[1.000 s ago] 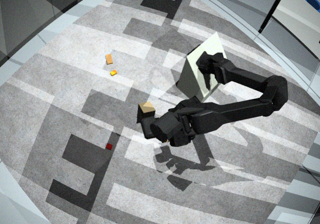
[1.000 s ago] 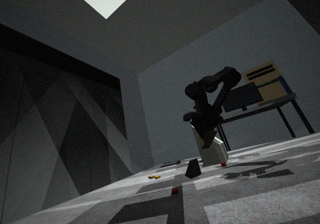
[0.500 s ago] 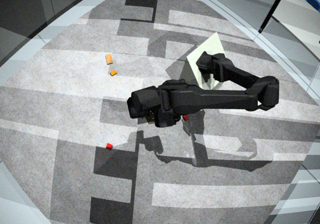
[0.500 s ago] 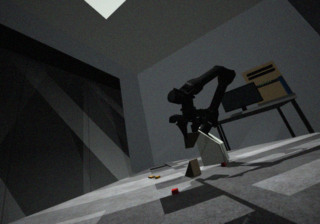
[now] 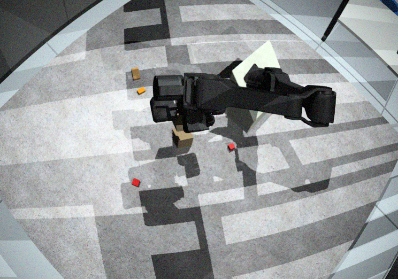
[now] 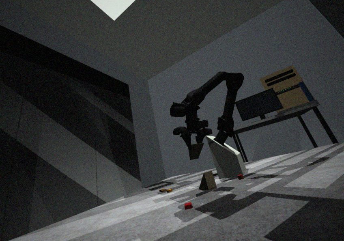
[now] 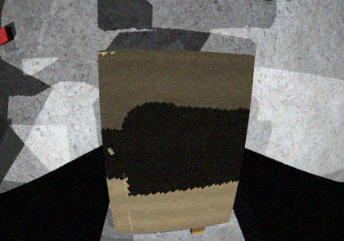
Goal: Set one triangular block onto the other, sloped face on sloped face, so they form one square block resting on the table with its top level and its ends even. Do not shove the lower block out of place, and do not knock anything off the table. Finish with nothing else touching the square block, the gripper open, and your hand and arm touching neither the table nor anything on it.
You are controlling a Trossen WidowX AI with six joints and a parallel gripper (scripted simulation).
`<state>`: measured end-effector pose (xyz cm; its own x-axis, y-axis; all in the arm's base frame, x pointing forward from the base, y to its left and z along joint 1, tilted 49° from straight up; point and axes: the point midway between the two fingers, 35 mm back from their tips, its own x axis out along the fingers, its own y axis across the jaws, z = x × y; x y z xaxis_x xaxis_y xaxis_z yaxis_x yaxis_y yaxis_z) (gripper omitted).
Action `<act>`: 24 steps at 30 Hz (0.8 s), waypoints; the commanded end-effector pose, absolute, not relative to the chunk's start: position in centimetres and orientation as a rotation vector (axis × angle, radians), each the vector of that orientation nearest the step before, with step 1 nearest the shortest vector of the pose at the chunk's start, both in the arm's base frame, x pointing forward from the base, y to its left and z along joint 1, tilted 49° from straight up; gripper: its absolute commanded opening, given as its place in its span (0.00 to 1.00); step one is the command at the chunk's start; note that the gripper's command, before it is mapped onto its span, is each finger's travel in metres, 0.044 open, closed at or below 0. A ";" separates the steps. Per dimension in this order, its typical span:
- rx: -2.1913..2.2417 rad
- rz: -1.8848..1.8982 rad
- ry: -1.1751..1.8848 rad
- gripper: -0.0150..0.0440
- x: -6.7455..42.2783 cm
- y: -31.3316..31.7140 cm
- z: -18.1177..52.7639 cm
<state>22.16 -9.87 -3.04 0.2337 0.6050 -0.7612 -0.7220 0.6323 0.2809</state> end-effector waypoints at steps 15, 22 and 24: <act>-0.120 0.986 0.857 0.25 16.6 -12.6 -7.0; -0.123 0.981 0.862 0.25 18.0 -10.7 -8.2; -0.123 0.981 0.862 0.25 18.4 -9.9 -8.6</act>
<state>17.86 -11.22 -8.04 0.2628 0.6704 -0.6939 -0.7708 0.5785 0.2670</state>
